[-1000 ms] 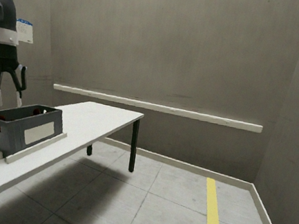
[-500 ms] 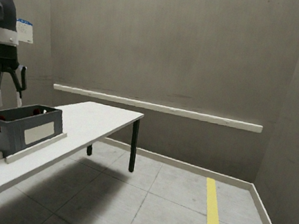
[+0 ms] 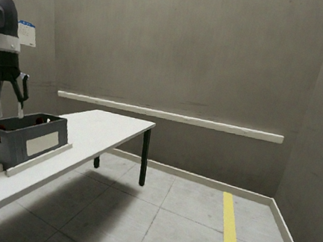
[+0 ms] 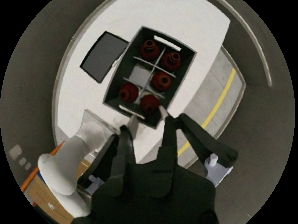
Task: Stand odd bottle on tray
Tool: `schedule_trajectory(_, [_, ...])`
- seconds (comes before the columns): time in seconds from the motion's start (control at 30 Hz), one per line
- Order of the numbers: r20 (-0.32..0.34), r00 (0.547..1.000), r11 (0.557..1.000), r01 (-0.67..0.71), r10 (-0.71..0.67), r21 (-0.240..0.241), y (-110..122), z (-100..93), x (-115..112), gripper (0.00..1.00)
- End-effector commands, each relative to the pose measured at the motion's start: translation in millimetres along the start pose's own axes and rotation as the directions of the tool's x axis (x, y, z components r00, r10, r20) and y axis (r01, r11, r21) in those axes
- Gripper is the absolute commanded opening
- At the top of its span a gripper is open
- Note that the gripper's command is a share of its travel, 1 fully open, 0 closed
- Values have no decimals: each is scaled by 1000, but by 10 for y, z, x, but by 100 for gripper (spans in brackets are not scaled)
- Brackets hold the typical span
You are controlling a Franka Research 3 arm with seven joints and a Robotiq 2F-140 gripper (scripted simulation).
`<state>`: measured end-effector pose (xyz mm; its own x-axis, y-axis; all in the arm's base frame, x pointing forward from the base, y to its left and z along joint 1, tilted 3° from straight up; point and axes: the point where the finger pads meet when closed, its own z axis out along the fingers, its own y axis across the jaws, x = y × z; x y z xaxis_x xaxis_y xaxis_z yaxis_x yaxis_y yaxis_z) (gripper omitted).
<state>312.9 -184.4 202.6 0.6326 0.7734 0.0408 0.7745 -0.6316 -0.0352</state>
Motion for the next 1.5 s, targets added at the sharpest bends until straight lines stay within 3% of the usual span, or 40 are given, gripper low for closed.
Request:
schedule_trajectory(0.0, [-3, 1000, 1000, 0, 0, -6, 20, 42, 3, 44])
schedule_trajectory(0.6, [-3, 1000, 1000, 0, 0, -6, 23, 245, 4, 44])
schedule_trajectory(1.47, [-3, 1000, 1000, 0, 0, -6, 24, 322, 4, 44])
